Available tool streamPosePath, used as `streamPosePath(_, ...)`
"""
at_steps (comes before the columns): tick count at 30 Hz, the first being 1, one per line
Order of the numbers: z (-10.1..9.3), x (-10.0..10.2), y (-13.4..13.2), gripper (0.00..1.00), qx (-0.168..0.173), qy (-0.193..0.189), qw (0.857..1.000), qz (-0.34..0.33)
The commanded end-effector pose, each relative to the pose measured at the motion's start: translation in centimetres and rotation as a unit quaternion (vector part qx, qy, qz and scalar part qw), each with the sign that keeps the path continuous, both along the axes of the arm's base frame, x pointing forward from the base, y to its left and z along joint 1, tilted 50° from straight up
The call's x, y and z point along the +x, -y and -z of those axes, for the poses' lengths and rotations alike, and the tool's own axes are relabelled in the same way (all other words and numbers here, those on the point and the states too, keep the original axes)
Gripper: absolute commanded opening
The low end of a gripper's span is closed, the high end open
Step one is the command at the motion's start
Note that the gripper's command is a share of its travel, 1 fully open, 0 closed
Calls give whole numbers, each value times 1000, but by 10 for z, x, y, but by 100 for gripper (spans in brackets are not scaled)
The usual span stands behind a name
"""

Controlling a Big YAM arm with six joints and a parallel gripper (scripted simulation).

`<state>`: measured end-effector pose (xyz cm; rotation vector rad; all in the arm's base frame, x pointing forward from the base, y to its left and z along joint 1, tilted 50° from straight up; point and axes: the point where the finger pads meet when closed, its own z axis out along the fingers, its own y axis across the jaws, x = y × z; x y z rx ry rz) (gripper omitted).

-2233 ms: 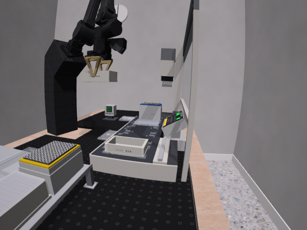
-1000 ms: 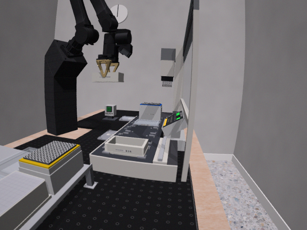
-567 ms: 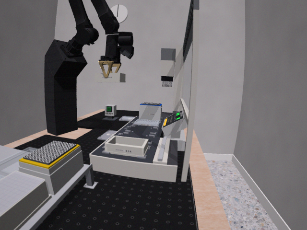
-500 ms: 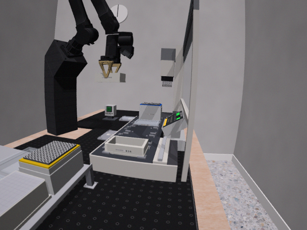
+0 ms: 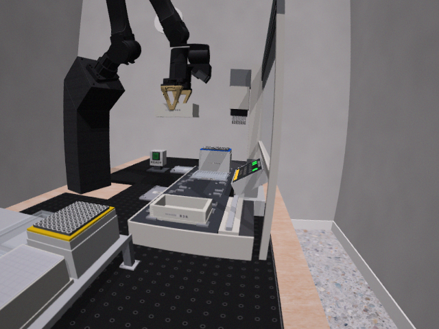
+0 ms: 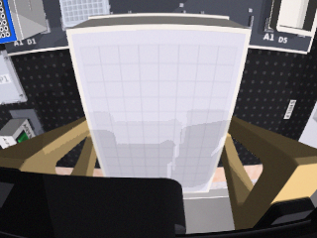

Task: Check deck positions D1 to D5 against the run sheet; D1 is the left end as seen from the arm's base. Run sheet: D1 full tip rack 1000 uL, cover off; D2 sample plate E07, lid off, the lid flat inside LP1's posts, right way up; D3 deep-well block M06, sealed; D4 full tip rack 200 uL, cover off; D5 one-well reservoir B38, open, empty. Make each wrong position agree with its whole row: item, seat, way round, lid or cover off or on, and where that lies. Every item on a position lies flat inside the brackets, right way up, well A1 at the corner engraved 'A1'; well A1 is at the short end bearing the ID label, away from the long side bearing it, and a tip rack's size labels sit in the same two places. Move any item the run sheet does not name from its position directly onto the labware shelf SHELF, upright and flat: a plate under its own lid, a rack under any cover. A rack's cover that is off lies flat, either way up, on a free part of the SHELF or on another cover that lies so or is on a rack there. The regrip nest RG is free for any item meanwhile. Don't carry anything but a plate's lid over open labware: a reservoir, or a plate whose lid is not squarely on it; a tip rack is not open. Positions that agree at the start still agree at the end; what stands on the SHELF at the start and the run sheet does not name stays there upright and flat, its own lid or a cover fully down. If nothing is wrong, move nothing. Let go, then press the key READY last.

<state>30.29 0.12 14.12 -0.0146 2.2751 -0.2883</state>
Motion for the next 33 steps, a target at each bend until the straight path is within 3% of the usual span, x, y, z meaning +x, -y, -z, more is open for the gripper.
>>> streamPosePath(1,-19,16,-2,0,3,16,1000,-1)
streamPosePath(15,-68,59,-9,0,0,6,1000,-1)
streamPosePath(22,-87,76,-12,0,0,6,1000,-2)
streamPosePath(25,-93,74,-12,0,2,15,1000,-2)
streamPosePath(26,-85,72,-13,0,3,12,1000,-2)
streamPosePath(33,-83,67,-10,0,1,11,1000,-1)
